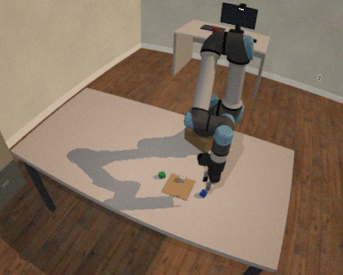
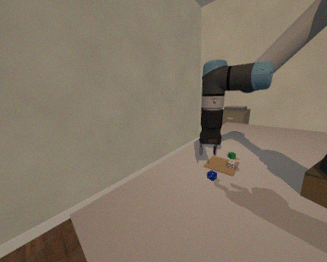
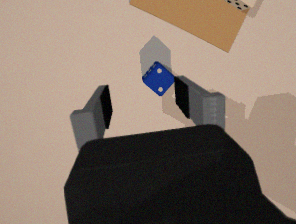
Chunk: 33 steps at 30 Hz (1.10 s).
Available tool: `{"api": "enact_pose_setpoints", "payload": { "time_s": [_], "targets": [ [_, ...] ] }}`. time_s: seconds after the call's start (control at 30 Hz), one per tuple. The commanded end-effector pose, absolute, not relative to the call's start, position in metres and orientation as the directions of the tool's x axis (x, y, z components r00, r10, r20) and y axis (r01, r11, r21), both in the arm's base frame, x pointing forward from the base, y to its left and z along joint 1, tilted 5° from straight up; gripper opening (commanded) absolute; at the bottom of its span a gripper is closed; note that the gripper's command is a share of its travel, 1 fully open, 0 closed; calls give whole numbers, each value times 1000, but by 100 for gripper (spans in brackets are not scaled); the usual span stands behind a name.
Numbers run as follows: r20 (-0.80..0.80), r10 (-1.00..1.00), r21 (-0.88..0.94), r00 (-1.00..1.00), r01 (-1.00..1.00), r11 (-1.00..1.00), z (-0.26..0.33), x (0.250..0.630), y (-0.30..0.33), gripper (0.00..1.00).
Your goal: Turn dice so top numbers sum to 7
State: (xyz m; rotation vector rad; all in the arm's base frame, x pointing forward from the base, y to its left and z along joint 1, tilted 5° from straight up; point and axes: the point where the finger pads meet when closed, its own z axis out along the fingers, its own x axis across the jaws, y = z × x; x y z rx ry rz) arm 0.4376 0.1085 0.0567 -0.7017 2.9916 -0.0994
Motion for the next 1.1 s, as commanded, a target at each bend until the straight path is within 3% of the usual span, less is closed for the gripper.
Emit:
{"api": "enact_pose_setpoints", "payload": {
  "time_s": [0.0, 0.63, 1.07],
  "targets": [
    [-41, -581, -82, -813, -577, 813, 56, 442, 109, 100],
    [1, -889, -90, -458, -885, 456, 54, 451, 113, 100],
    [39, -999, -80, -29, -996, 26, 52, 455, 120, 100]
  ]
}}
